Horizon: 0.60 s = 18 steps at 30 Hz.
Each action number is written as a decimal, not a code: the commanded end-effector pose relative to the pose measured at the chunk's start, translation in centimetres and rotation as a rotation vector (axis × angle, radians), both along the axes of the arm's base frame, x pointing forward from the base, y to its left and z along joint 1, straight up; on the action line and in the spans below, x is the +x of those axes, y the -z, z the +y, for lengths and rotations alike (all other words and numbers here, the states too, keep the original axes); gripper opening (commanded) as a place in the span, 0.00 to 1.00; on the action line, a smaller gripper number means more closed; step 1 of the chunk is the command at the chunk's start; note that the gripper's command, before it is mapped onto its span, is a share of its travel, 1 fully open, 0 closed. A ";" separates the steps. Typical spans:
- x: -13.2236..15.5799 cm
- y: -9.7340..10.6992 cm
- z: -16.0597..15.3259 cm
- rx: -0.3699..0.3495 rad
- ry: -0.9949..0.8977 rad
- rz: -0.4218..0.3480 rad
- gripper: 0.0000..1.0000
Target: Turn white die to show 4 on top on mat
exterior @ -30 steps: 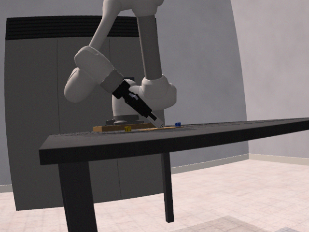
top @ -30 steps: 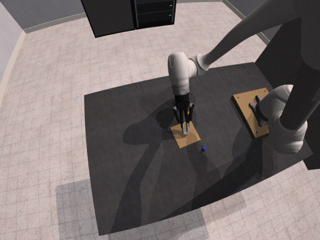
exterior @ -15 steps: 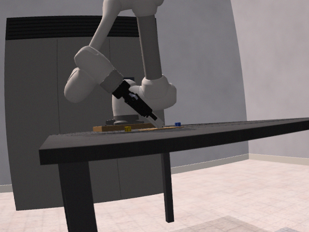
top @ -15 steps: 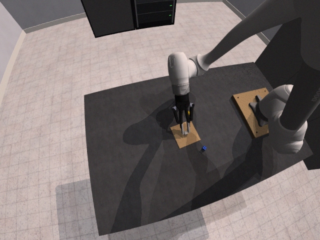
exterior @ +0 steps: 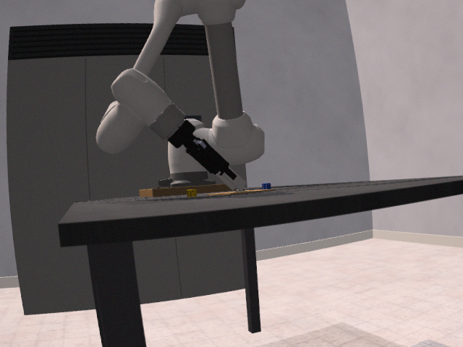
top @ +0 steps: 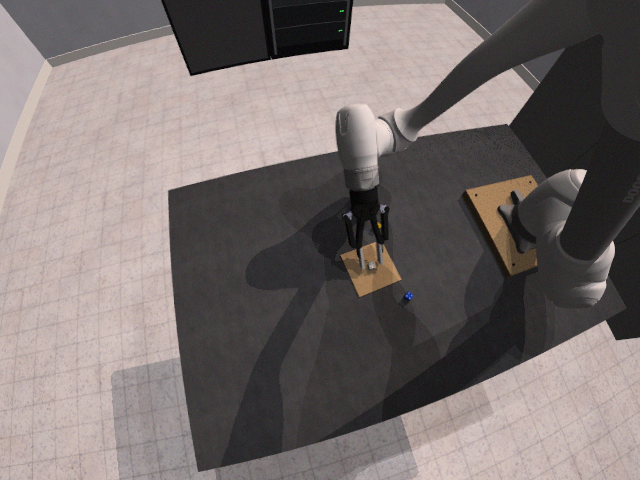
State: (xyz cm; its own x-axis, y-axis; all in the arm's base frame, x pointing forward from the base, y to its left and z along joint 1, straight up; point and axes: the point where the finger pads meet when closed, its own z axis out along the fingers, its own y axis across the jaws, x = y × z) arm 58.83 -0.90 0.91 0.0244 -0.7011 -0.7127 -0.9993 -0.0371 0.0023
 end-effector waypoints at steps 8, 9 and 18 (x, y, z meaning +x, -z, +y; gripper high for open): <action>0.0 -0.1 0.0 0.000 0.000 0.000 0.33; 0.0 -0.2 0.0 0.000 0.000 0.000 0.33; 0.0 -1.4 0.0 0.000 0.000 0.000 0.33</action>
State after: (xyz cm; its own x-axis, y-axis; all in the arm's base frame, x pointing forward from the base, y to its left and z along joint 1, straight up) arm 58.83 -0.91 1.98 0.0245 -0.7011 -0.7127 -0.9993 -0.0371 0.0022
